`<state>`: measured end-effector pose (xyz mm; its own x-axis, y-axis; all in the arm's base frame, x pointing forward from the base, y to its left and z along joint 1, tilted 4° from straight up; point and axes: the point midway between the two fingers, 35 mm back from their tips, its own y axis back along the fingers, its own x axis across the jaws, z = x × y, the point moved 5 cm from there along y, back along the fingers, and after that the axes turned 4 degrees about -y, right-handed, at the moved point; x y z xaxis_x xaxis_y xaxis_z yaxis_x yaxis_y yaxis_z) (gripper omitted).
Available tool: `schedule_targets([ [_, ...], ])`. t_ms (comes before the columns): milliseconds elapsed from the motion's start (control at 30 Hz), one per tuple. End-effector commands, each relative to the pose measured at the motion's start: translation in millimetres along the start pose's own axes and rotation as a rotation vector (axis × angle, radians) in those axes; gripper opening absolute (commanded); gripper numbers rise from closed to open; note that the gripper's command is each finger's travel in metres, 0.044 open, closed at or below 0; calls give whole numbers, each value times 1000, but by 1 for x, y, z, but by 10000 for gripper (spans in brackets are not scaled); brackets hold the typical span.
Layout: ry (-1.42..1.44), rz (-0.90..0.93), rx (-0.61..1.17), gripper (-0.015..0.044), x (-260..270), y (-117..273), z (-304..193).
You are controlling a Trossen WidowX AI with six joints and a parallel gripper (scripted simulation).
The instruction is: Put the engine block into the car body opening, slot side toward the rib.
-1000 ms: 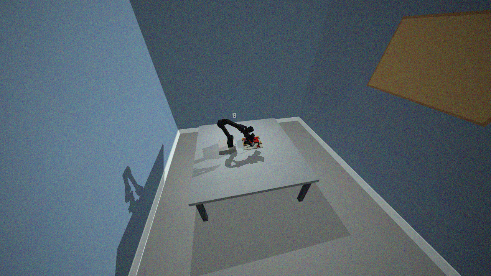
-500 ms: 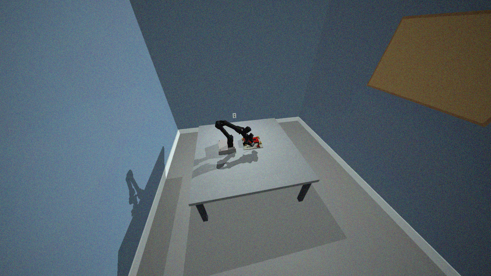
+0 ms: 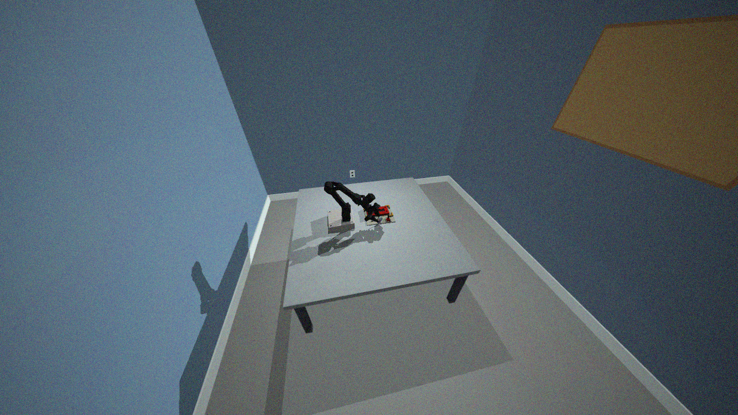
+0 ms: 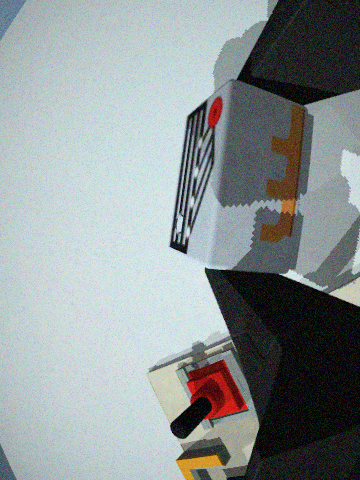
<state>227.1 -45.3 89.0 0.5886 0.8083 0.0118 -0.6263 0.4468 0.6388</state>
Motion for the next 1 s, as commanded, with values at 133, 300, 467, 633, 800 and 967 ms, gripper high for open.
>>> schedule_targets([
  [133, 13, -9, 9, 0, -2, -8, -11],
  [300, 13, -9, 9, 0, -2, -11, -16],
  [467, 14, -9, 9, 0, -3, -16, -21],
  [633, 14, -9, 9, 0, -3, -19, -25],
  [800, 14, -9, 9, 0, -4, -24, -31],
  [967, 14, -9, 10, 0, -4, -27, -35],
])
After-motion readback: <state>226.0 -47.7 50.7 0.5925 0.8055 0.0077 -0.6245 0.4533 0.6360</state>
